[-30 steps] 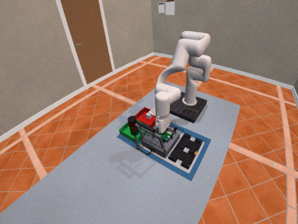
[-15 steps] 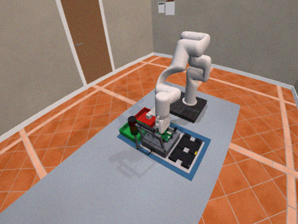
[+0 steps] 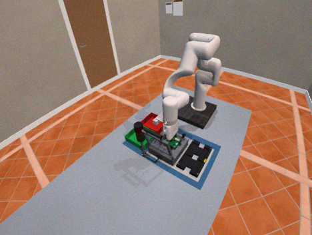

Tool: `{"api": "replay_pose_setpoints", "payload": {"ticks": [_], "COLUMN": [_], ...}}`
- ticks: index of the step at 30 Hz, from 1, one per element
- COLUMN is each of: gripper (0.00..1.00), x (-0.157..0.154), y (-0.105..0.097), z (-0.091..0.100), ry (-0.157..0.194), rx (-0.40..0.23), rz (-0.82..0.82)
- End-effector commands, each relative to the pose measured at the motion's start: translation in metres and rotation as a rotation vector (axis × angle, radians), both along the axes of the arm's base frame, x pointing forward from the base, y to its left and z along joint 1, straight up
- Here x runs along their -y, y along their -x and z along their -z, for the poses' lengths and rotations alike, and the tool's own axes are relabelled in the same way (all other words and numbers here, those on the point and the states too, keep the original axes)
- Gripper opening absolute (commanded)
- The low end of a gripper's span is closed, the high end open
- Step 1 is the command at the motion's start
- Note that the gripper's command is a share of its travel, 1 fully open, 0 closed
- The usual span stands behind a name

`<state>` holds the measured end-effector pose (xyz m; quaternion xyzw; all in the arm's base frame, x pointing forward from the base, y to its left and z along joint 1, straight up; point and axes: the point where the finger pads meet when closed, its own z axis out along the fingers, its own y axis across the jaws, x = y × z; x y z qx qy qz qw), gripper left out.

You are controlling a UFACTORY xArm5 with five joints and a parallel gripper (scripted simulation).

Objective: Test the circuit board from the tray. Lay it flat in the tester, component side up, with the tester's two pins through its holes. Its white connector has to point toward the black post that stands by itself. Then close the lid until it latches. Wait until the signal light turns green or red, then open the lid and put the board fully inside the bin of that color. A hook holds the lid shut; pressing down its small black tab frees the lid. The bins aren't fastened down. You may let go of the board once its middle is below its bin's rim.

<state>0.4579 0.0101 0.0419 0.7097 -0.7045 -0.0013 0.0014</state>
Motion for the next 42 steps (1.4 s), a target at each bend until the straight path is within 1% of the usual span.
{"api": "replay_pose_setpoints", "payload": {"ticks": [1,23,27,30,32,34,42], "gripper": [1.00,1.00,1.00,1.00,1.00,1.00,1.00], "x": [0.000,0.000,0.000,0.000,0.000,0.000,0.000], "y": [-0.001,-0.001,-0.001,-0.001,-0.001,-0.001,-0.001], "z": [-0.001,-0.002,-0.007,-0.017,-0.027,-0.027,-0.088], "ry": [0.000,0.000,0.000,0.000,0.000,0.000,0.000], "rx": [0.004,0.004,0.004,0.004,0.004,0.004,0.004], "rz": [0.000,0.000,0.000,0.000,0.000,0.000,0.000]}}
